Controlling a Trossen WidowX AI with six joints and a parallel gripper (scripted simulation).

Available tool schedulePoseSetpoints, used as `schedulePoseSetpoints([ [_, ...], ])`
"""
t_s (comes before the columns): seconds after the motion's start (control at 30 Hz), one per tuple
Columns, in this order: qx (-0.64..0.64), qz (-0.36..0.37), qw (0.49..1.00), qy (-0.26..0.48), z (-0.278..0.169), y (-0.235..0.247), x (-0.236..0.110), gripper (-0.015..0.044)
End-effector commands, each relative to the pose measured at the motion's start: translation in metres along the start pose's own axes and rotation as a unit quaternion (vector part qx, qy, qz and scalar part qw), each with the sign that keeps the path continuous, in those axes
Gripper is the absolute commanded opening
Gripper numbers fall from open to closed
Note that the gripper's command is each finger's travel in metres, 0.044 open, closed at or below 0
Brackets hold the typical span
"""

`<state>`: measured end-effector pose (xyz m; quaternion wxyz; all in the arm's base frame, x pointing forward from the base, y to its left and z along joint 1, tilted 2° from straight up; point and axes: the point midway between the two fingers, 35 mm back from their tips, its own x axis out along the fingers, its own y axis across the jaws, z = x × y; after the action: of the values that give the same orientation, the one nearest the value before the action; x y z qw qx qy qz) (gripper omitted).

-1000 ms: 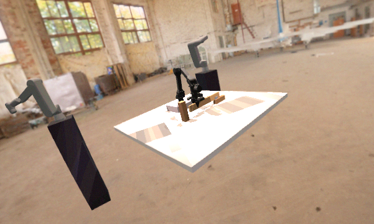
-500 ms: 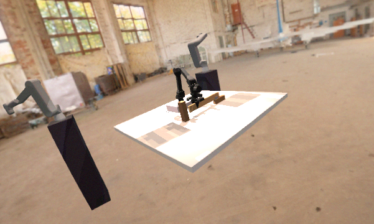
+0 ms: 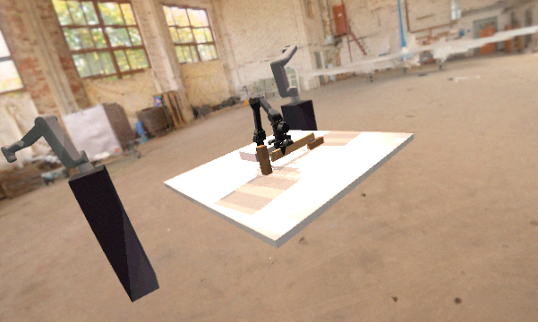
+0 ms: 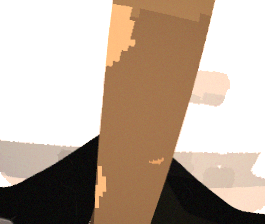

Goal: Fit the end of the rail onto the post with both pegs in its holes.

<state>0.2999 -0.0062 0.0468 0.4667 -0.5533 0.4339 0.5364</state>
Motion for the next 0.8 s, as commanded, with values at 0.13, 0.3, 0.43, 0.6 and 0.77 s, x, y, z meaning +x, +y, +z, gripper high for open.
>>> schedulePoseSetpoints([
  [0.13,-0.001,-0.001,1.0,0.0,-0.0032,-0.0006,-0.0014,0.0],
  [0.3,-0.001,-0.001,1.0,0.0,-0.0048,-0.0006,-0.0014,0.0],
  [0.43,-0.001,-0.001,1.0,0.0,-0.0061,-0.0006,-0.0011,0.0],
  [0.6,-0.001,-0.001,1.0,0.0,-0.0076,-0.0006,-0.0007,0.0],
  [0.77,-0.001,-0.001,1.0,0.0,-0.0091,-0.0006,-0.0002,0.0],
])
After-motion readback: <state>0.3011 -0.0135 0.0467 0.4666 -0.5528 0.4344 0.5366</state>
